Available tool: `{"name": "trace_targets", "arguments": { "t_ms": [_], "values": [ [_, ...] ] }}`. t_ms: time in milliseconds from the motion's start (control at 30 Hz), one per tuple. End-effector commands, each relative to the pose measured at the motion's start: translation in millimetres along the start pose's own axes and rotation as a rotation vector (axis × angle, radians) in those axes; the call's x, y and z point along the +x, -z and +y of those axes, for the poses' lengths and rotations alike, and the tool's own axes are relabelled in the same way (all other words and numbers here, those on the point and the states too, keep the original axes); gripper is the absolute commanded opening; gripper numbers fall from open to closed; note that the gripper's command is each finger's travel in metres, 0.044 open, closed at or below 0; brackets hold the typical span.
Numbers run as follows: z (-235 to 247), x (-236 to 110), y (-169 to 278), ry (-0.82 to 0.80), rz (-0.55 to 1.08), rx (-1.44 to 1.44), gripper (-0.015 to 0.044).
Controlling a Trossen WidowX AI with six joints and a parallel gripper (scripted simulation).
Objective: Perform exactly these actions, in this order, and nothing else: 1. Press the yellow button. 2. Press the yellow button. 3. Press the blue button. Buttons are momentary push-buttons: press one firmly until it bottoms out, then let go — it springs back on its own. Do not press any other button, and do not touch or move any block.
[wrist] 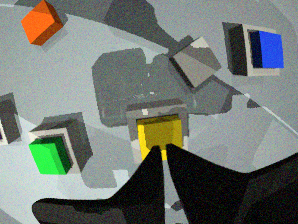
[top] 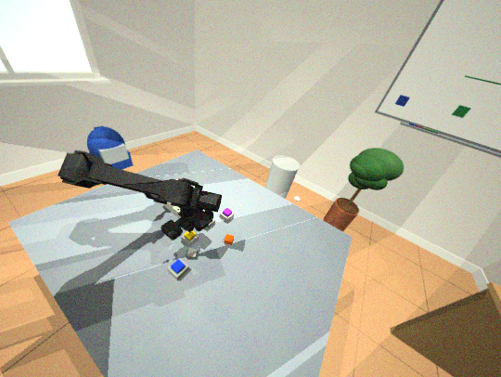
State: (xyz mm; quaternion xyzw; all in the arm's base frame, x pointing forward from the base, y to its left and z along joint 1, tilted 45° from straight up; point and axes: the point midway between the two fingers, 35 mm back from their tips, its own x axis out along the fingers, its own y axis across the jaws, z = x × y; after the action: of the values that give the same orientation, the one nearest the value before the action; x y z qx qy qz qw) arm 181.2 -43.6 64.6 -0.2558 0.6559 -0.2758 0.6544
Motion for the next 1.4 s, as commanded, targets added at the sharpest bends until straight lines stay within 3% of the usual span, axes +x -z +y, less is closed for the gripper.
{"name": "trace_targets", "arguments": {
  "t_ms": [0, 967, 1133, 1267, 1367],
  "values": [
    [0, 7, 1, 0.005, 0.001, -0.006, 0.0020],
    [-1, 25, 2, 0.007, 0.001, -0.005, 0.0020],
    [0, -8, 2, 0.006, 0.002, -0.006, 0.0020],
    [0, -12, 1, 0.006, 0.002, -0.006, 0.0020],
    [1, -40, 0, 0.001, 0.002, -0.007, 0.0020]
  ]
}}
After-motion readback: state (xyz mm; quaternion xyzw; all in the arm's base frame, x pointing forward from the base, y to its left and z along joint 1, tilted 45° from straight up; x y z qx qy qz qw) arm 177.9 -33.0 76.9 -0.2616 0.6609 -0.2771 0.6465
